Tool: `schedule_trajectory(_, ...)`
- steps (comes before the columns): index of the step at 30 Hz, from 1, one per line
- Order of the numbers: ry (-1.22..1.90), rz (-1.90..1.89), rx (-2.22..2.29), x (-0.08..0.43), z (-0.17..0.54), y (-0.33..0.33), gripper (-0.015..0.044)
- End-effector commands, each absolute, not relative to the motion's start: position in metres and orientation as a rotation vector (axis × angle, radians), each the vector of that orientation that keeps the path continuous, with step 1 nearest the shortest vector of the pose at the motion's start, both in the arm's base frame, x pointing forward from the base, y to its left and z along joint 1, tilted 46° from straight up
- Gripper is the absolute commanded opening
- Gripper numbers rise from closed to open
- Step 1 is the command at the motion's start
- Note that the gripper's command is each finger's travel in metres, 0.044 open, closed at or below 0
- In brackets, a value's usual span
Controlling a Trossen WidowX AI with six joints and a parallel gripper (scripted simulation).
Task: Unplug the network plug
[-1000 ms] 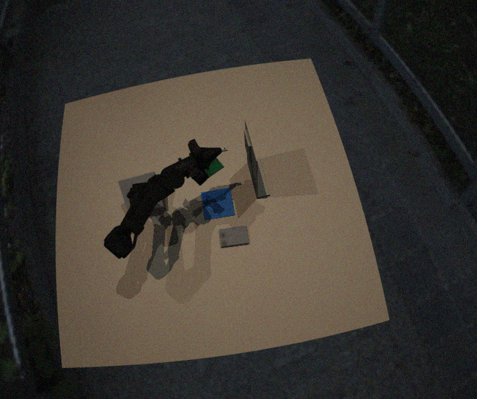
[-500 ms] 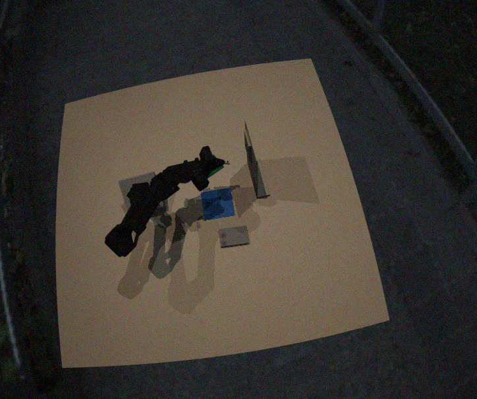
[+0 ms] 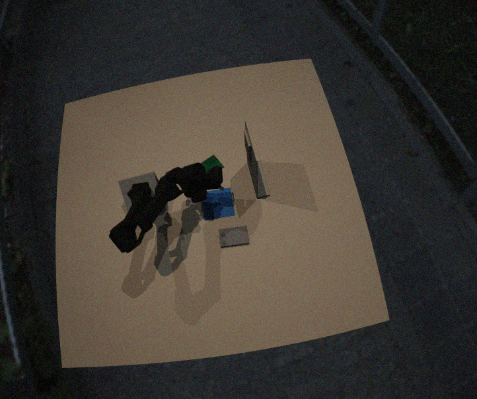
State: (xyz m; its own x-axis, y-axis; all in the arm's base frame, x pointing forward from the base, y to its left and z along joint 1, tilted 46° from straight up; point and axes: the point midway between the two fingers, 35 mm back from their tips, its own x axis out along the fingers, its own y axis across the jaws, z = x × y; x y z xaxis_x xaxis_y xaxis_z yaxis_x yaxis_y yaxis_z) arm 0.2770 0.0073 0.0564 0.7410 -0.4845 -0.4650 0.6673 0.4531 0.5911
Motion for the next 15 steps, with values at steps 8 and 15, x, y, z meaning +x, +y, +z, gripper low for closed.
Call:
schedule_trajectory(8,0.16,-0.895,0.825,0.267,0.054,-0.022,0.0)
schedule_trajectory(15,0.162,-0.896,0.827,0.268,0.05,-0.025,0.0)
